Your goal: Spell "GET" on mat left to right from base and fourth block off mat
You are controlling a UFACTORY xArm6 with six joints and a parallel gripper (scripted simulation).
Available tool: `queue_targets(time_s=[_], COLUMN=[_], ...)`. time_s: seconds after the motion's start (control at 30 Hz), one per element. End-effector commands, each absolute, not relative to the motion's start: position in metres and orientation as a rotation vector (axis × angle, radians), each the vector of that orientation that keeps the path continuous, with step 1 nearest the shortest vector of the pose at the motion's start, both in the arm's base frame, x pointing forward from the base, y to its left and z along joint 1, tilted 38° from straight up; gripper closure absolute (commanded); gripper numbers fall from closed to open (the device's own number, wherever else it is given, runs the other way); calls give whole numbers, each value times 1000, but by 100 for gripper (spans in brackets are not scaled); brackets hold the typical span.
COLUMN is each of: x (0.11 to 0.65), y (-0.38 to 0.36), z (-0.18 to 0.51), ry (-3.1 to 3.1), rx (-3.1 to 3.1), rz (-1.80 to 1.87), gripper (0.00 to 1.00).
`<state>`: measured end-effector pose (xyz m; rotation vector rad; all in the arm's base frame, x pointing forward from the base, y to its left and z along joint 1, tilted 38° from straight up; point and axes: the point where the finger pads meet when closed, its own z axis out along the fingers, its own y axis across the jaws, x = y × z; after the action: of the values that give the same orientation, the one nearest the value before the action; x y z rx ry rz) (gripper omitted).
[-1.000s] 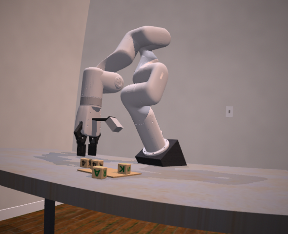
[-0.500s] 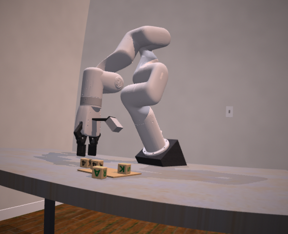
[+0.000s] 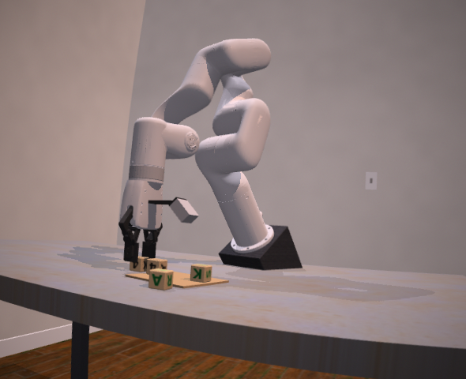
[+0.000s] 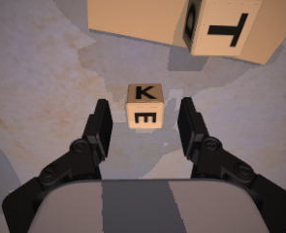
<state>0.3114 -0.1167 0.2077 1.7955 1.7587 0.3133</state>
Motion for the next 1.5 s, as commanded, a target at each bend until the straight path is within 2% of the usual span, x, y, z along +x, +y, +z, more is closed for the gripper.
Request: queue_targets(time_s=[0.0, 1.47], x=[316, 321], y=[-119, -121], z=[203, 197], ry=[1757, 1757], rx=[1793, 1793], rz=[315, 315], gripper=[31, 31])
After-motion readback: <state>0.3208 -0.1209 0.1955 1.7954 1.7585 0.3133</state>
